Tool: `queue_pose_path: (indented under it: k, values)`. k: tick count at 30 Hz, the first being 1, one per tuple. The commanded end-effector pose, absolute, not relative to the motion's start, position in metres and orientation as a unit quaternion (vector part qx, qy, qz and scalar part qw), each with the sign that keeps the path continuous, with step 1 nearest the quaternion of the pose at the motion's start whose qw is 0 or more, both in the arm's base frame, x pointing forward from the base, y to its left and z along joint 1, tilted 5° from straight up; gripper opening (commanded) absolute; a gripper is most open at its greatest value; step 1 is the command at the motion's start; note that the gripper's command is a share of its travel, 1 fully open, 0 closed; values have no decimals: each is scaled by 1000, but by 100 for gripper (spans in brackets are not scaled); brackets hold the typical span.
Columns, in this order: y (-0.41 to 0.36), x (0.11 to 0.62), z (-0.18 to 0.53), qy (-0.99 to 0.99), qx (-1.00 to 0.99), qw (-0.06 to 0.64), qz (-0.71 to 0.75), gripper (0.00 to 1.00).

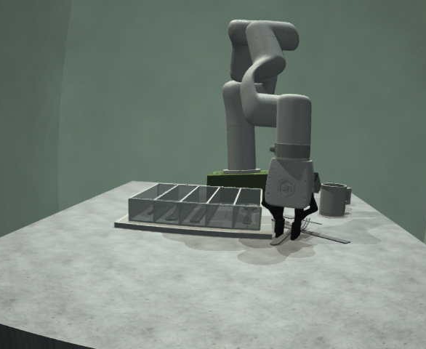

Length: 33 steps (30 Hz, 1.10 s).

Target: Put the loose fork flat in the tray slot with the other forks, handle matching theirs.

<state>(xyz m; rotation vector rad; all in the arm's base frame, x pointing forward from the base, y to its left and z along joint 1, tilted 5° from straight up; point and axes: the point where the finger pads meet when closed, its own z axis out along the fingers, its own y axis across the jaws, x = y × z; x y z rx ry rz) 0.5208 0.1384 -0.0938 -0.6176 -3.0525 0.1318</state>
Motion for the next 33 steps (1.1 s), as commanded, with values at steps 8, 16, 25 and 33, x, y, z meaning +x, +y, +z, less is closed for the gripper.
queue_pose_path:
  k: [8,16,25,33]
  values:
    - [139,522,-94,-979,-198,10,41,31]
    - [139,522,-94,-979,-198,10,41,31]
    - [139,522,-94,-979,-198,10,41,6]
    - [139,522,-94,-979,-198,10,41,6]
